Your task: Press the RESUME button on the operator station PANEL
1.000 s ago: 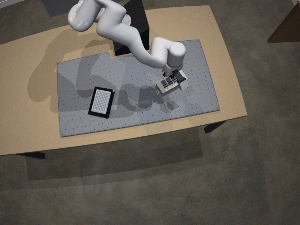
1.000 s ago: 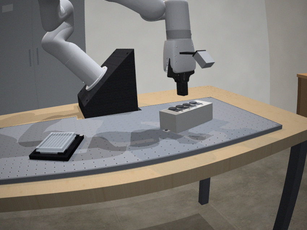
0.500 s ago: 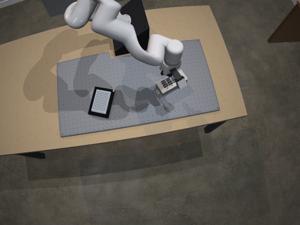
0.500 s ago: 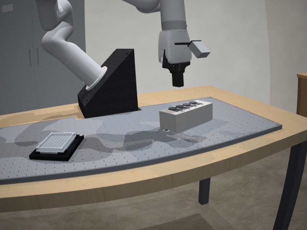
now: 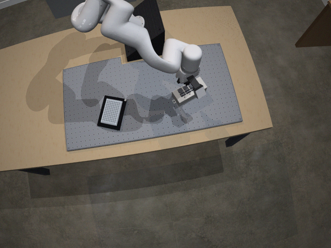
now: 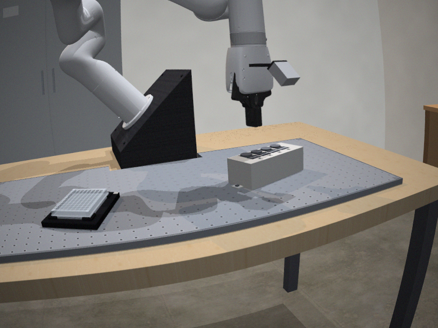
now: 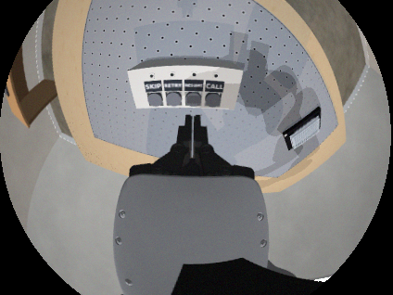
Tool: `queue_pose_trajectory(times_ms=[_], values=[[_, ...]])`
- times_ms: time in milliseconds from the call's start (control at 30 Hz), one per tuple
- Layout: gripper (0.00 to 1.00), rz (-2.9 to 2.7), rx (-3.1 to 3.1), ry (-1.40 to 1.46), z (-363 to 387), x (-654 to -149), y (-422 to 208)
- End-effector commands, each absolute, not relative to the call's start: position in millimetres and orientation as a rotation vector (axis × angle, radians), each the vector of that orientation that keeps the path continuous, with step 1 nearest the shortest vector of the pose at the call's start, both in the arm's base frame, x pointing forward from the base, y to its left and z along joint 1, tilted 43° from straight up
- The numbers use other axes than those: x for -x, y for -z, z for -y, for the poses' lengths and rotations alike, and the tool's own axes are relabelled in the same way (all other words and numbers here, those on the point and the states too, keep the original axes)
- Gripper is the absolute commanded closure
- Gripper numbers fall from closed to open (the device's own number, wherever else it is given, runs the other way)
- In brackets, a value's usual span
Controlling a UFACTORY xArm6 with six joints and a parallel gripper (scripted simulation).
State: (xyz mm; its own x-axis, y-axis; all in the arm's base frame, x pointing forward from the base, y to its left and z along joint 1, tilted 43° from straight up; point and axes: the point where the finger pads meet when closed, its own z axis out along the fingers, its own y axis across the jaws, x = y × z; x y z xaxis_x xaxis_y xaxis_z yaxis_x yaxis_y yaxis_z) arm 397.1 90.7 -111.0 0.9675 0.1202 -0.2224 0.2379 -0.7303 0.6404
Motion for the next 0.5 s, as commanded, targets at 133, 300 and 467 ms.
queue_pose_trajectory(times_ms=[133,300,467], values=[[1.00,-0.250,-2.397,0.209,-83.5,-397.6,119.5],[1.00,-0.250,-2.397,0.209,-77.9,-396.9,125.7],[1.00,-0.250,-2.397,0.209,-73.4,-396.3,130.6]])
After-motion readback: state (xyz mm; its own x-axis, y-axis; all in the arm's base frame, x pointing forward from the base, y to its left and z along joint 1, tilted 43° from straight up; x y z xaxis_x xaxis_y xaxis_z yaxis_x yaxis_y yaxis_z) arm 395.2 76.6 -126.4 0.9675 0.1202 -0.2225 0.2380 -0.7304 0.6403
